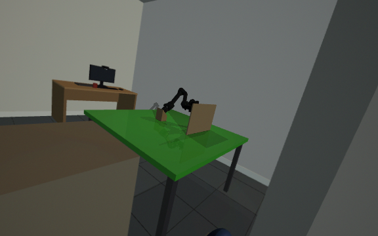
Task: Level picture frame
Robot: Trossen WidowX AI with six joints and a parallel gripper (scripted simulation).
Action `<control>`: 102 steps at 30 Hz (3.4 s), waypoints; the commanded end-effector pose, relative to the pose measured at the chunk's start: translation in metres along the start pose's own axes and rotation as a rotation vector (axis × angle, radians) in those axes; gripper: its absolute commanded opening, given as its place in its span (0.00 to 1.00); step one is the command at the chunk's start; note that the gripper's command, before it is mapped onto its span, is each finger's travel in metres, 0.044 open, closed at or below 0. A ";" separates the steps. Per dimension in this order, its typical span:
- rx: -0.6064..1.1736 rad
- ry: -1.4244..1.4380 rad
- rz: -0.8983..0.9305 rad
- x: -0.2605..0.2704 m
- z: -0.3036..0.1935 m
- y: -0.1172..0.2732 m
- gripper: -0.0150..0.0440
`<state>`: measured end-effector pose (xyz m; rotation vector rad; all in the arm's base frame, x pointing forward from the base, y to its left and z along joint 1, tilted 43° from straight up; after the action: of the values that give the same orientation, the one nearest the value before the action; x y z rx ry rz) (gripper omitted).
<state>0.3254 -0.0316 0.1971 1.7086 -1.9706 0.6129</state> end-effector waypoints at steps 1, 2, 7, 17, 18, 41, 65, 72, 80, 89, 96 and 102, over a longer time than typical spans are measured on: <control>0.001 0.004 0.012 0.001 -0.001 -0.001 0.25; 0.001 0.004 0.012 0.001 -0.001 -0.001 0.25; 0.001 0.004 0.012 -0.001 -0.001 -0.001 0.25; 0.002 0.000 0.006 -0.004 -0.001 -0.001 0.25; 0.002 -0.001 0.004 -0.004 -0.001 -0.001 0.25; 0.001 0.078 0.005 -0.004 -0.001 -0.001 0.25; 0.000 0.203 0.005 -0.003 -0.001 -0.001 0.25; 0.000 0.194 0.007 -0.003 -0.001 -0.001 0.52; 0.000 0.191 0.007 -0.003 -0.001 0.001 0.69; -0.003 0.046 0.009 -0.005 -0.005 0.078 0.69; 0.007 0.016 0.014 -0.003 -0.004 0.095 0.69; 0.004 -0.028 0.012 0.018 -0.004 0.121 0.69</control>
<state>0.2137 -0.0243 0.2043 1.7030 -1.9905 0.6147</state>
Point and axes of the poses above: the point midway between the two fingers, 35 mm back from their tips, its own y axis back along the fingers, its own x axis across the jaws, z = x × y, the point moved 7 cm from there along y, back along the fingers, and after that the axes turned 1 degree about y, right-handed, at the moved point
